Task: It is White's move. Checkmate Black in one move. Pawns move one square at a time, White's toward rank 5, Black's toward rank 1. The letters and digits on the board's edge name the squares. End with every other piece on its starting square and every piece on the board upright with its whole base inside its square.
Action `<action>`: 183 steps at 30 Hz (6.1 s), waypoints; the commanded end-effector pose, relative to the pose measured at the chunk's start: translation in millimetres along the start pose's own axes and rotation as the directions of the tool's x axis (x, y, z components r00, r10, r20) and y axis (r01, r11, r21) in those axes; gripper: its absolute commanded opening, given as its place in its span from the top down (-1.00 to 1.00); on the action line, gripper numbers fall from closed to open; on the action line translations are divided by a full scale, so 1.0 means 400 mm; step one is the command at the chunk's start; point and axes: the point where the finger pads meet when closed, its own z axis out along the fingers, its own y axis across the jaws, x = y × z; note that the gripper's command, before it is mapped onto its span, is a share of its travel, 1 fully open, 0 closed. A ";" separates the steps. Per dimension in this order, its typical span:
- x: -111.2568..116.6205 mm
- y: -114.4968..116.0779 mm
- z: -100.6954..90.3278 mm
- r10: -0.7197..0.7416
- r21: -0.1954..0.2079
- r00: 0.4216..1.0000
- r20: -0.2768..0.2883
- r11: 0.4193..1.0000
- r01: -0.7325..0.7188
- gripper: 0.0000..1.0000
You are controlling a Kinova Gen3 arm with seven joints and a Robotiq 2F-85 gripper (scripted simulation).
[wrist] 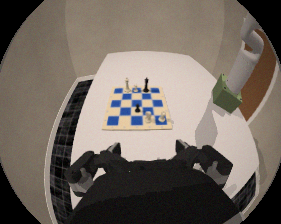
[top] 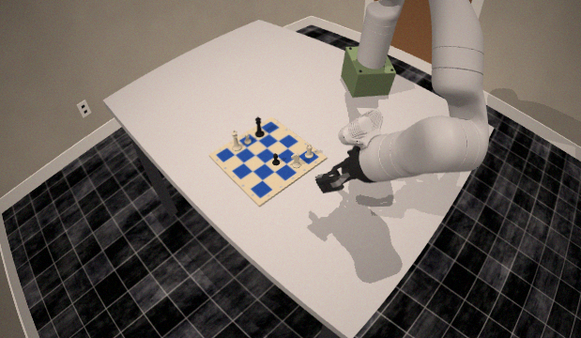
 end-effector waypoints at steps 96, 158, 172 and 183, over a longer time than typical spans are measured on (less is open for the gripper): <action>0.310 0.066 0.173 0.917 -0.597 0.263 0.300 0.396 -0.698 -1.00; 0.251 0.070 0.235 -0.320 0.189 -0.690 -0.649 -0.947 0.260 -1.00; 0.251 0.053 0.238 -0.640 0.392 -0.541 -0.546 -0.766 0.510 -1.00; 0.251 0.047 0.239 -0.712 0.437 -0.484 -0.508 -0.698 0.567 -1.00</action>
